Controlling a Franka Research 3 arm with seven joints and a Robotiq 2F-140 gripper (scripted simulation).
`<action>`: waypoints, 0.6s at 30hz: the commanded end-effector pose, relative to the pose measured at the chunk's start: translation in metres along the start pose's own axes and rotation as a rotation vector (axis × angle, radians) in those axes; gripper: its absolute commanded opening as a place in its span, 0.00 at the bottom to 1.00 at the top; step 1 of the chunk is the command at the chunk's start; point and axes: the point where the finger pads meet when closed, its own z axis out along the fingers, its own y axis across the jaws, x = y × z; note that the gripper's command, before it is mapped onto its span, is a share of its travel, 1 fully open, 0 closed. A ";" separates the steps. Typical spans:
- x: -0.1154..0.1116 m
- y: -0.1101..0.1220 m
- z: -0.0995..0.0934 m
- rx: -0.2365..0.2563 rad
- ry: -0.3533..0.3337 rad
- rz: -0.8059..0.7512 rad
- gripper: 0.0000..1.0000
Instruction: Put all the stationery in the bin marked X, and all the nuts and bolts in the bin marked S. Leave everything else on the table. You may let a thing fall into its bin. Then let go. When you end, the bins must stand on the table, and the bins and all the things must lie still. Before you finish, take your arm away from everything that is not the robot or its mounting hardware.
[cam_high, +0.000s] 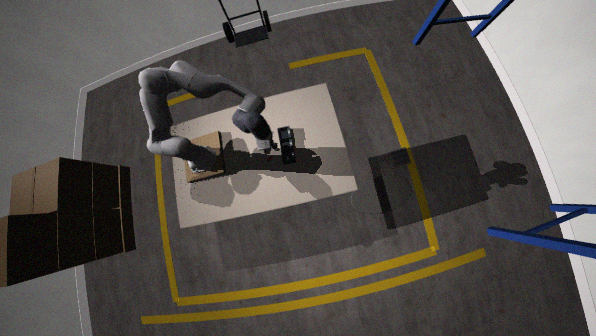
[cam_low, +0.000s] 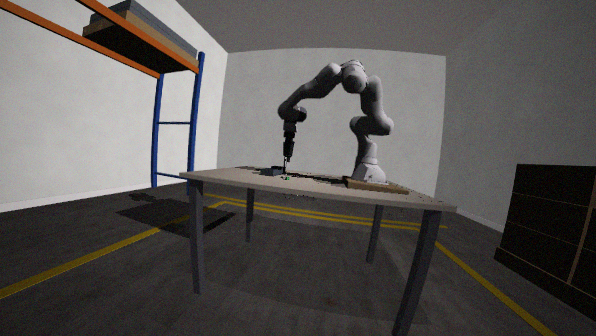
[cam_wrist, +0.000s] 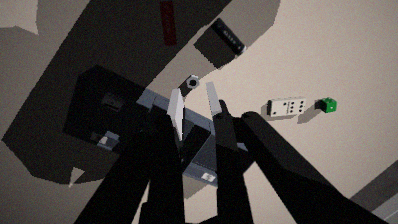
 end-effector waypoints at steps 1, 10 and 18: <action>-0.001 -0.002 0.014 0.006 -0.003 -0.002 0.19; -0.002 -0.004 0.042 0.006 -0.003 -0.002 0.19; -0.003 -0.005 0.046 0.006 -0.003 -0.002 0.19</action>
